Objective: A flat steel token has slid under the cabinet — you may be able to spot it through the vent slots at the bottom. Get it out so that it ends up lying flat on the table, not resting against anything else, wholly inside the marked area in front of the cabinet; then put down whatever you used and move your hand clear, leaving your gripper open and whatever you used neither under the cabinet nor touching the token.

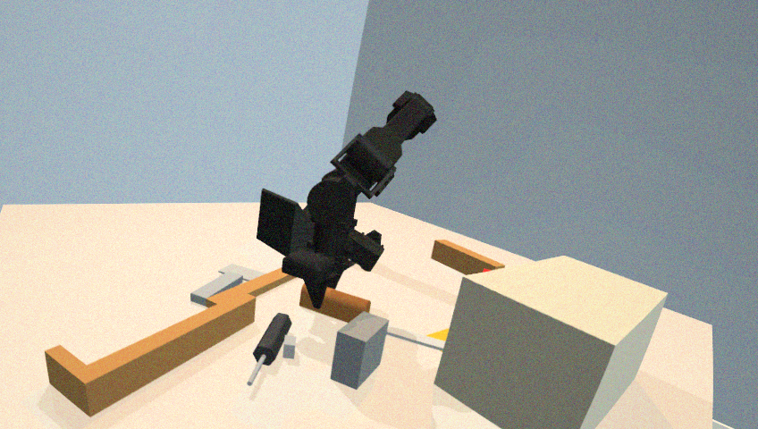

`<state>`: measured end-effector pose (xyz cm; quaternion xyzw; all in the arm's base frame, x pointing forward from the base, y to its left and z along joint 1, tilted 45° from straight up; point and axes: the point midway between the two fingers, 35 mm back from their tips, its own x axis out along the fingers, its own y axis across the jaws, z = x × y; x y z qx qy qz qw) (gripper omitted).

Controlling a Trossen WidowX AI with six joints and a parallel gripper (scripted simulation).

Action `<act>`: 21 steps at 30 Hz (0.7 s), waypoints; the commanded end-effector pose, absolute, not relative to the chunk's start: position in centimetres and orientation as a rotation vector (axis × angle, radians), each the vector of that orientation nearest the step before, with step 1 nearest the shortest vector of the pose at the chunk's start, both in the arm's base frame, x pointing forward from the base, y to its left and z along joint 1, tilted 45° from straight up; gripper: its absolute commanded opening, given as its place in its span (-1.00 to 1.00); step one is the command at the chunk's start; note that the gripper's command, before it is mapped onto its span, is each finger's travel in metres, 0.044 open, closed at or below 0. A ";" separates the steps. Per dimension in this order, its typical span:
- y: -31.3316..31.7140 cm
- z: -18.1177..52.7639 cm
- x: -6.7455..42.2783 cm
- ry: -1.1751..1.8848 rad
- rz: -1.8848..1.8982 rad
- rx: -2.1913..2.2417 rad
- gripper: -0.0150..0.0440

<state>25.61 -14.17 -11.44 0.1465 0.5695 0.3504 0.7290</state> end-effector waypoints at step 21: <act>-15.0 -12.4 22.8 1.258 0.770 0.326 -0.49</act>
